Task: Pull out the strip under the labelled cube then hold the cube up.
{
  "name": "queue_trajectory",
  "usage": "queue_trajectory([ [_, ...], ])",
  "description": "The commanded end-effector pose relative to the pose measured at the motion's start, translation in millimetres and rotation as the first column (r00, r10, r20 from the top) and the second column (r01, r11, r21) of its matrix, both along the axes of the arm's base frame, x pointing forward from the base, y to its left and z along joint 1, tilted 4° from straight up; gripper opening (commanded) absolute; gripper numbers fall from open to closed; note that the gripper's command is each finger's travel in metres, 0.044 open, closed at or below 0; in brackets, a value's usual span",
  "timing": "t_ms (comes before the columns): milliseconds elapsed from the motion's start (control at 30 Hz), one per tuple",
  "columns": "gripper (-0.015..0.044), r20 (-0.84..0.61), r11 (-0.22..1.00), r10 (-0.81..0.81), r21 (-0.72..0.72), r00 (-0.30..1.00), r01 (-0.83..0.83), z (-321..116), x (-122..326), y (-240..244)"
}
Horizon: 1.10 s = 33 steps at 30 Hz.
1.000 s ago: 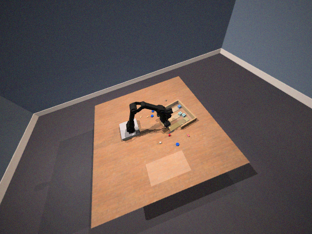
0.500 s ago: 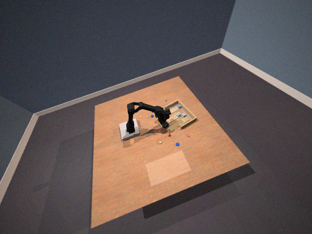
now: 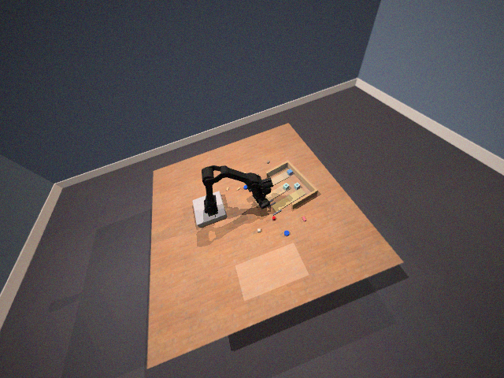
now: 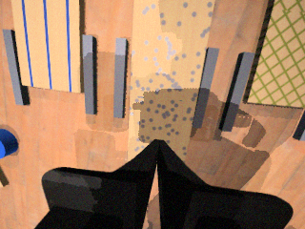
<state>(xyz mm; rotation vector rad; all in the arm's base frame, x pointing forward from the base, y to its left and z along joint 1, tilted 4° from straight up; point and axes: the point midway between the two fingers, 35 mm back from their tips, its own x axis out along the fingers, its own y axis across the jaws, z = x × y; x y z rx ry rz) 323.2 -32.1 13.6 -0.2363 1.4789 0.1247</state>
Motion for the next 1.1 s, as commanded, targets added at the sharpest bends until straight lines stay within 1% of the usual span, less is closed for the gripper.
queue_trajectory([
  [0, 0.0, -0.034, 1.0, 0.004, -0.001, 0.999, -0.004, -8, -14, -2],
  [1067, 0.0, -0.038, 1.0, 0.004, -0.002, 0.999, -0.004, -11, -60, -12],
])
